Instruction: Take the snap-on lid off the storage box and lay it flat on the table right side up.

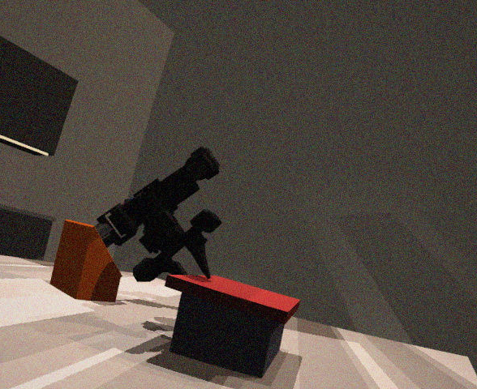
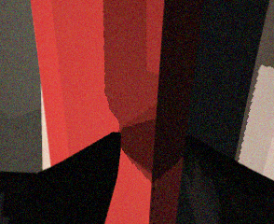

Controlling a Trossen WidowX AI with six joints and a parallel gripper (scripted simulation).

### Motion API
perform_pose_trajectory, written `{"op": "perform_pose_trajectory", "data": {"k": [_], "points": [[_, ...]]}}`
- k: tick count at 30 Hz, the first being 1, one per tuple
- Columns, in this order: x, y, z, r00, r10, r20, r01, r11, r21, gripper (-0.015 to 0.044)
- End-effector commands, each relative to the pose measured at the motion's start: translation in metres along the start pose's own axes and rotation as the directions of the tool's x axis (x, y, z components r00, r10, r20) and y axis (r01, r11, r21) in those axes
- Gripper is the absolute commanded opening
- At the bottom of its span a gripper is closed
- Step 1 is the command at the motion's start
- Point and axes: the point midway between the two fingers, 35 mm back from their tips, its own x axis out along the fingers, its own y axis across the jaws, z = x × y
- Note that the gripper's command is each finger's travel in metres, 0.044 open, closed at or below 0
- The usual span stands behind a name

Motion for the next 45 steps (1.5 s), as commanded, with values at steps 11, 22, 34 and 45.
{"op": "perform_pose_trajectory", "data": {"k": [11, 22, 34, 45], "points": [[-0.004, 0.0044, 0.0004, 1.0, 0.006, -0.001, -0.006, 1.0, -0.006, 0.0], [-0.0027, 0.004, 0.0004, 1.0, 0.005, 0.0, -0.005, 1.0, -0.001, 0.0], [-0.0019, 0.0046, 0.0004, 1.0, 0.005, 0.0, -0.005, 1.0, -0.001, 0.0], [-0.0012, 0.0053, 0.0004, 1.0, 0.005, 0.0, -0.005, 1.0, -0.001, 0.0]]}}
